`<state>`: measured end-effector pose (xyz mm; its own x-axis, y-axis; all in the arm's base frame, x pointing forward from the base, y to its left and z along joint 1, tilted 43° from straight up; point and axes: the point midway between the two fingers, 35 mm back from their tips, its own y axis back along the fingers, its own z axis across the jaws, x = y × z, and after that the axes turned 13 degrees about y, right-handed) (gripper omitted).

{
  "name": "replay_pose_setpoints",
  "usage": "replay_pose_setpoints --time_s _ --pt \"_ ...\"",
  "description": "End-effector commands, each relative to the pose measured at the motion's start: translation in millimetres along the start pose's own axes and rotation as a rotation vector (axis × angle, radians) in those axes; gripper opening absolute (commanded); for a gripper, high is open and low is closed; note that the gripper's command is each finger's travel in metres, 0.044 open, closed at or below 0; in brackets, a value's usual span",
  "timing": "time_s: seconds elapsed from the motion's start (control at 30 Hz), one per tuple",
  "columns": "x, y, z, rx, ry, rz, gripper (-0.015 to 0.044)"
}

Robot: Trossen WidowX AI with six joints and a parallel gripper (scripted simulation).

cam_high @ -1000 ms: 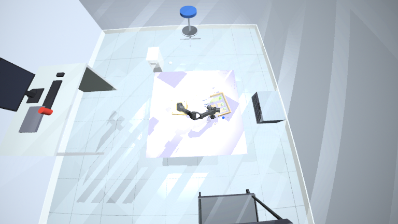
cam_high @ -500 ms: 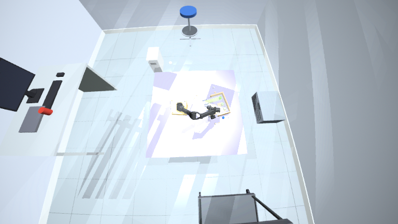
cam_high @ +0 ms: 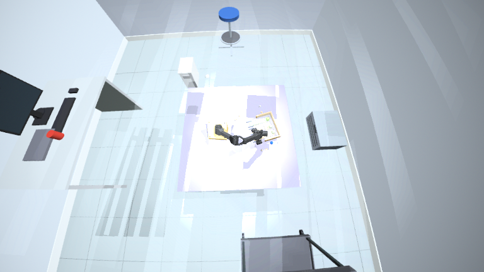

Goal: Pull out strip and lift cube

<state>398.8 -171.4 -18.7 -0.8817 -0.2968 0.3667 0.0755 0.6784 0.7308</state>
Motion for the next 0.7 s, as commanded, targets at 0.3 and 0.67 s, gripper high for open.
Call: replay_pose_setpoints --time_s 0.3,0.67 --pt "22 -4 5 -0.006 0.002 0.007 0.0000" --pt "38 -5 10 -0.006 0.002 0.007 0.0000"
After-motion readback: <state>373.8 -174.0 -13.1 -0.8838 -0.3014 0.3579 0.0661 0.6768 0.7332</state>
